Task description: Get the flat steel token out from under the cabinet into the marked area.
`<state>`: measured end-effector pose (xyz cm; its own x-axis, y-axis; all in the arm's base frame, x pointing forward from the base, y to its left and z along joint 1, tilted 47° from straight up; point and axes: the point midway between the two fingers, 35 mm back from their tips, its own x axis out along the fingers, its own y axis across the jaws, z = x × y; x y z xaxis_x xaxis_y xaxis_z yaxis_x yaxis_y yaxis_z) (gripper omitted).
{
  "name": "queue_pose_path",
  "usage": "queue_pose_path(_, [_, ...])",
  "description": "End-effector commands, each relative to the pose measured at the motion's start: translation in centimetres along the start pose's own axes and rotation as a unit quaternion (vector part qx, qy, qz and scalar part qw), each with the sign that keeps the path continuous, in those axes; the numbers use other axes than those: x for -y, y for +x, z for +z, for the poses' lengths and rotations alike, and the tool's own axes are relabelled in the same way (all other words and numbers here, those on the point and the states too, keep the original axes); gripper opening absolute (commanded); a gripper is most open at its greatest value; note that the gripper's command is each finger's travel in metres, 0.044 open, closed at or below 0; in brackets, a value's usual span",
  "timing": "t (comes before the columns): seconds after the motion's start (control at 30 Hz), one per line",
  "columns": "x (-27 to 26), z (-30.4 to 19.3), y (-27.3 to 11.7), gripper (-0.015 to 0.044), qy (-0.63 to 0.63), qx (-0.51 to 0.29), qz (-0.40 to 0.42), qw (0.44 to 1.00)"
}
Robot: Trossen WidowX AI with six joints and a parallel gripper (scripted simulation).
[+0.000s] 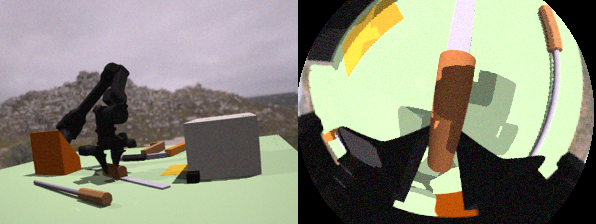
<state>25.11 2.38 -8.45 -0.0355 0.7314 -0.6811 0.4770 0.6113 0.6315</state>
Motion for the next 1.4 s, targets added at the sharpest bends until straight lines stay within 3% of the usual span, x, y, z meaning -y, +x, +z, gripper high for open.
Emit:
queue_pose_path(0.0, [0.6,0.4,-0.1,0.0,0.001,0.002,-0.003,1.0])
queue_pose_path(1.37, [4.3,2.2,-0.2,0.0,0.001,0.003,-0.004,1.0])
